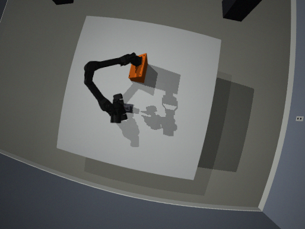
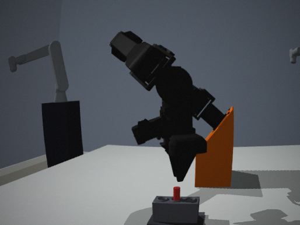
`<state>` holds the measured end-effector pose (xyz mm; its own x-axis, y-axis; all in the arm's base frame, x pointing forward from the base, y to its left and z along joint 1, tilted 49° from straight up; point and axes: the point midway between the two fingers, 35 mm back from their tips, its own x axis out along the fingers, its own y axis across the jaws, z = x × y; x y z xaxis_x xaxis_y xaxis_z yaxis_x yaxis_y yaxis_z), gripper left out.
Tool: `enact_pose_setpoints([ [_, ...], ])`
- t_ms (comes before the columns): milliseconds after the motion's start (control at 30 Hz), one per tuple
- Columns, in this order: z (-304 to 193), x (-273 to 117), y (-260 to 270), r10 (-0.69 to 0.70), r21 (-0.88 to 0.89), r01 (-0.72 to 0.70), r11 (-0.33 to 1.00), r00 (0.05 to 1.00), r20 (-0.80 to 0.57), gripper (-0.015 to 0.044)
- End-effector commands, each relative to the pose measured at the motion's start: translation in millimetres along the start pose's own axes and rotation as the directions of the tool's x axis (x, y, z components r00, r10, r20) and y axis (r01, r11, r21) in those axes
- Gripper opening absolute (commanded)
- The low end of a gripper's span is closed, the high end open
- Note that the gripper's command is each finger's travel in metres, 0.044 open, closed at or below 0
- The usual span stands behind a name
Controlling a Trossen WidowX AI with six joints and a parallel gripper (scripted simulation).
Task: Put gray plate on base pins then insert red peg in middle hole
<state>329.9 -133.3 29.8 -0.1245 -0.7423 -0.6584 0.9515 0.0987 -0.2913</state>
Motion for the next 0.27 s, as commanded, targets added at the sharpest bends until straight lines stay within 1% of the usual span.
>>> enact_pose_setpoints([
  [0,0.1,-3.2,0.0,0.0,0.006,0.0,1.0,1.0,0.002,0.015],
  [233,-0.7,-8.0,0.1,0.0,0.006,0.0,1.0,1.0,0.002,0.015],
])
